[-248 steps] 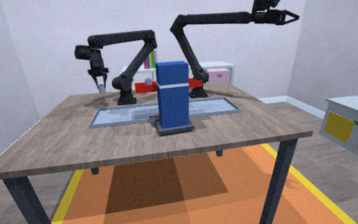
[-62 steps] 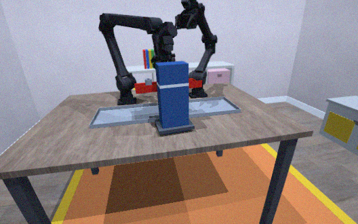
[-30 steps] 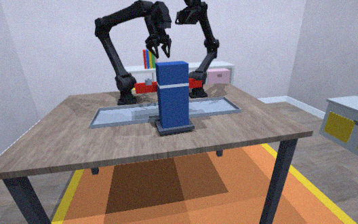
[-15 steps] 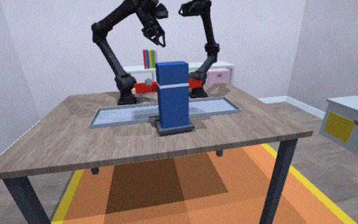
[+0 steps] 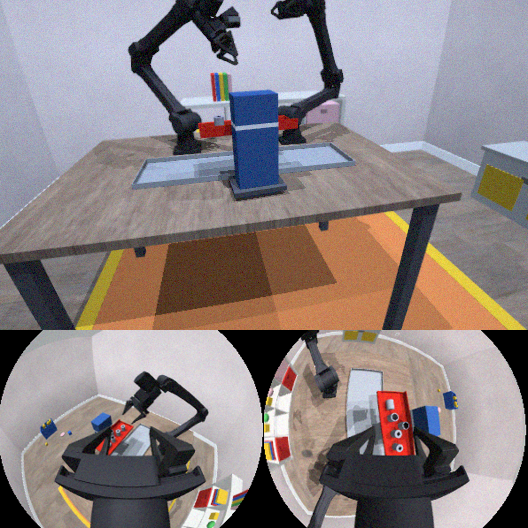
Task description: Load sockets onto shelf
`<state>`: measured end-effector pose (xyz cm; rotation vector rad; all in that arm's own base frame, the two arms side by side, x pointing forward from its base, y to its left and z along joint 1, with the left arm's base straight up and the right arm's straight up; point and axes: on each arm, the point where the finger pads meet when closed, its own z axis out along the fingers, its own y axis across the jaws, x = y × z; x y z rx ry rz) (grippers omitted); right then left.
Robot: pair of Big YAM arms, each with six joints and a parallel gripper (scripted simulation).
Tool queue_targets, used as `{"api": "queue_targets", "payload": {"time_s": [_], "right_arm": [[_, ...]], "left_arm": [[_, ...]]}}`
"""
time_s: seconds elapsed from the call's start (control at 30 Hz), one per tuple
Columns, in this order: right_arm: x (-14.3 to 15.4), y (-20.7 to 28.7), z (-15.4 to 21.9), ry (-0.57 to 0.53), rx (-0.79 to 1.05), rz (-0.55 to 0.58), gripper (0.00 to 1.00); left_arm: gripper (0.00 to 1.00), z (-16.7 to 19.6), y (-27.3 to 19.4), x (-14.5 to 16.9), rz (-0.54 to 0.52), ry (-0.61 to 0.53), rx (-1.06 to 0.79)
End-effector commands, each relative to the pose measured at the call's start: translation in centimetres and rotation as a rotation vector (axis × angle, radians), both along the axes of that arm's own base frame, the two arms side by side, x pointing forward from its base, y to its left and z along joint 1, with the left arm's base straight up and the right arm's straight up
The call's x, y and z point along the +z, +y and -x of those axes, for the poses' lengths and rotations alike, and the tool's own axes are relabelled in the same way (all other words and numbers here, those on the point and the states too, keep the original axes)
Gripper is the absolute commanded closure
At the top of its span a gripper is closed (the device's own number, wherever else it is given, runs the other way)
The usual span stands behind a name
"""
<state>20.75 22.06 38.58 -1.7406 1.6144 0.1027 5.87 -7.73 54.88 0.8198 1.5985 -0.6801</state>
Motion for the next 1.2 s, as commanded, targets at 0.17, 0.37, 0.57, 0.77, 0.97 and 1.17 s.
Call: {"api": "queue_targets", "payload": {"time_s": [0.17,0.37,0.57,0.77,0.97,1.17], "right_arm": [[2.16,-0.2,1.66,-0.091,0.154,-0.002,0.35],[2.16,-0.2,1.66,-0.091,0.154,-0.002,0.35],[2.21,-0.17,1.62,-0.093,0.154,-0.003,0.35],[2.36,-0.1,1.47,-0.101,0.151,-0.007,0.35],[2.36,-0.1,1.47,-0.101,0.151,-0.007,0.35],[2.36,-0.1,1.47,-0.101,0.151,-0.007,0.35]], "left_arm": [[0.35,0.58,0.44,1.89,0.018,-0.006,0.0],[0.35,0.58,0.44,1.9,0.018,-0.006,0.0],[0.35,0.58,0.44,1.9,0.018,-0.007,0.0],[0.35,0.58,0.44,1.9,0.018,-0.007,0.0],[0.35,0.58,0.44,1.9,0.018,-0.007,0.0],[0.35,0.58,0.44,1.9,0.018,-0.007,0.0]]}}
